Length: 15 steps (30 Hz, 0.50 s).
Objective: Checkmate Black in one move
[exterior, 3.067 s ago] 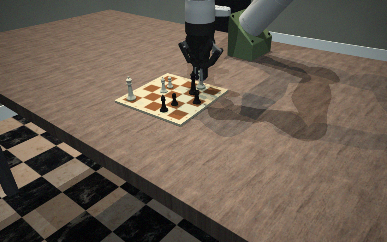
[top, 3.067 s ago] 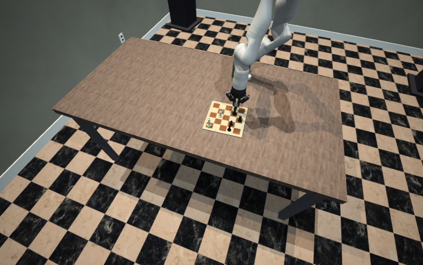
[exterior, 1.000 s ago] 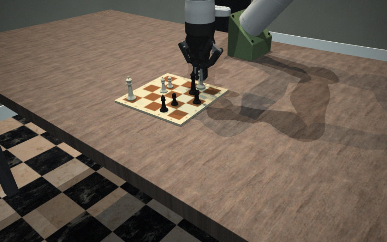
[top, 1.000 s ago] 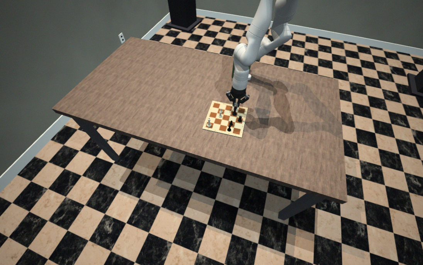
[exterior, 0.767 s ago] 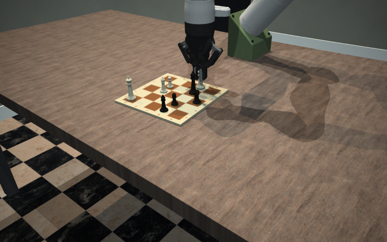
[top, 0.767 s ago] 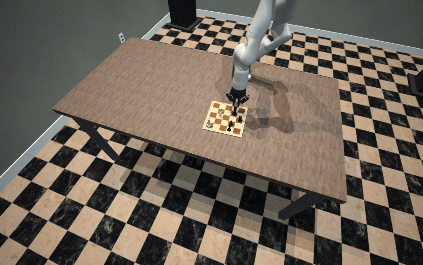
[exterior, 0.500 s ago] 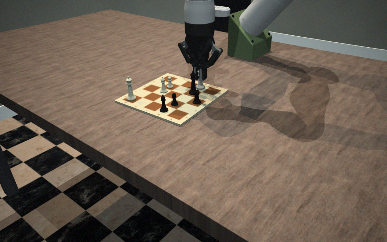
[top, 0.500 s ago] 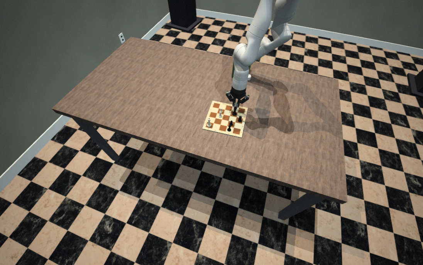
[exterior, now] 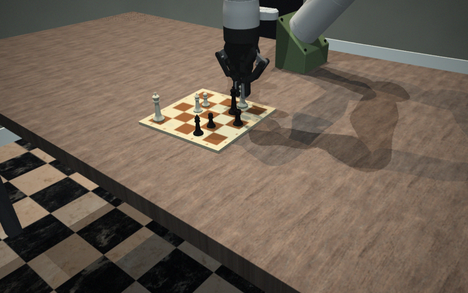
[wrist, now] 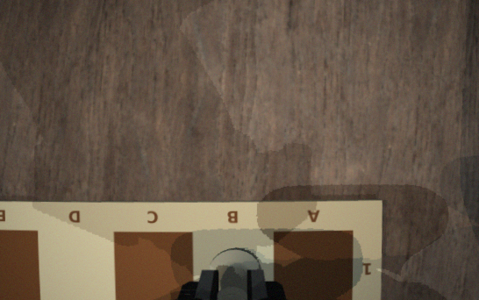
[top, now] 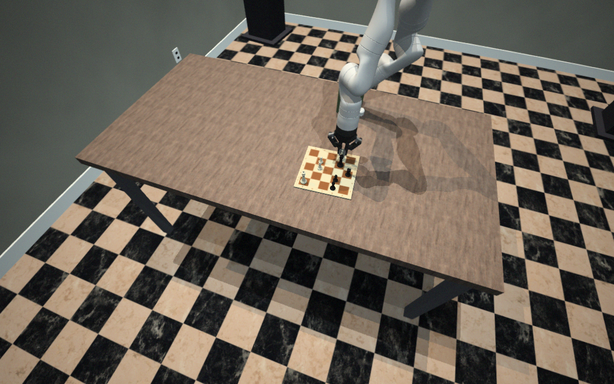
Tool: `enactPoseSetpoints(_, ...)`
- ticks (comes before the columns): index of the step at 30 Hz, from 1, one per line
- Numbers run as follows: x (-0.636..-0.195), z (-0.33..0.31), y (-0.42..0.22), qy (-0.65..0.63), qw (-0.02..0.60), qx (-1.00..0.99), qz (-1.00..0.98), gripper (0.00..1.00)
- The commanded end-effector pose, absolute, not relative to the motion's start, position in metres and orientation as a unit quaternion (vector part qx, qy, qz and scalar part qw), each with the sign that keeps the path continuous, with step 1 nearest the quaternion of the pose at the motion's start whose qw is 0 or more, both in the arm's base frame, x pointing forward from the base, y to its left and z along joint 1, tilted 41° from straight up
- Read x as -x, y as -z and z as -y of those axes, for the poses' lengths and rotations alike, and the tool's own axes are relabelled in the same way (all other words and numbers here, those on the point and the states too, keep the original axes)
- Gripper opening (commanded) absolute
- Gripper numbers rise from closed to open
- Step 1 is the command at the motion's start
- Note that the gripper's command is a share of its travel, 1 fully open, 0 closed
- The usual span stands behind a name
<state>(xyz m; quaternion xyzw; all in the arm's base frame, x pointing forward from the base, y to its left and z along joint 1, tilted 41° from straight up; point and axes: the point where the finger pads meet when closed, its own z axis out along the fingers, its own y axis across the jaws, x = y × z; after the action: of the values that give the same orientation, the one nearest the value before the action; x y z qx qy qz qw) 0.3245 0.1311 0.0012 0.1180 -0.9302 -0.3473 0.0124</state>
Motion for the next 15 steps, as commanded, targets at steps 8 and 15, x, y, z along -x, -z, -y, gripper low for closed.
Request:
enactPoseSetpoints(8,-0.3265,-0.1308,-0.0007,0.347,0.01,-0.117,0.93,0.0)
enactPoseSetpoints(15,-0.326,-0.1316,0.0002,0.347,0.011,-0.117,0.93,0.0)
